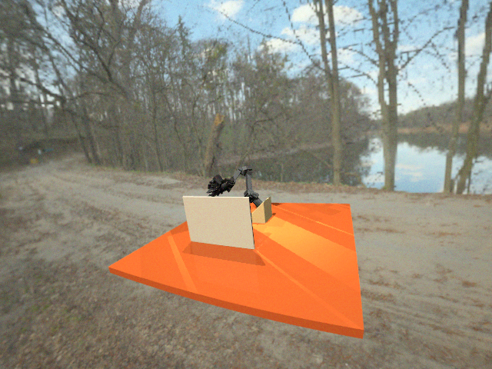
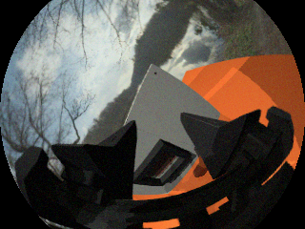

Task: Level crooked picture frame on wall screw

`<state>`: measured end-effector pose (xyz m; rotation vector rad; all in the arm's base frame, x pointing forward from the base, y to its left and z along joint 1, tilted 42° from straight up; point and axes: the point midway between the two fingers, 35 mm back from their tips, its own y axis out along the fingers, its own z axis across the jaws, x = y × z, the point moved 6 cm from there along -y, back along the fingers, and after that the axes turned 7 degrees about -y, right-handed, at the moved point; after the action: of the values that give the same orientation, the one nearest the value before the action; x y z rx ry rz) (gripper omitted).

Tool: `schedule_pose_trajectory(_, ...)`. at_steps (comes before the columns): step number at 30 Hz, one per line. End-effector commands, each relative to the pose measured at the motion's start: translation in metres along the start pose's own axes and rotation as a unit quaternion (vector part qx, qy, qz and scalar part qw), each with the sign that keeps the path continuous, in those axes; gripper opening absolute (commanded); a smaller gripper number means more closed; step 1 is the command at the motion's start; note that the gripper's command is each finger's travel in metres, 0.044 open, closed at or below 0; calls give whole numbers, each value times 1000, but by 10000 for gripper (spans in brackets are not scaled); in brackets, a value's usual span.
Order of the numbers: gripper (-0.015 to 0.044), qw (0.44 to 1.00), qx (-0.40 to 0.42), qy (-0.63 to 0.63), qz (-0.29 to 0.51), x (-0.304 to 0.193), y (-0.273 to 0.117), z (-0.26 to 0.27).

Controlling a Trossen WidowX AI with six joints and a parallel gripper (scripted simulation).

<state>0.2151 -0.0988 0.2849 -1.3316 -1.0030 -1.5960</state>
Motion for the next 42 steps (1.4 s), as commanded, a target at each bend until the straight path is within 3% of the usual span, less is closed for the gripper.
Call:
schedule_pose_trajectory(1, 260, 976, 42, 209, 41, -50, -28, 36)
schedule_pose_trajectory(7, 260, 924, 66, 365, 87, -90, -53, 59)
schedule_pose_trajectory(42, 260, 924, 66, 366, 87, -90, -53, 59)
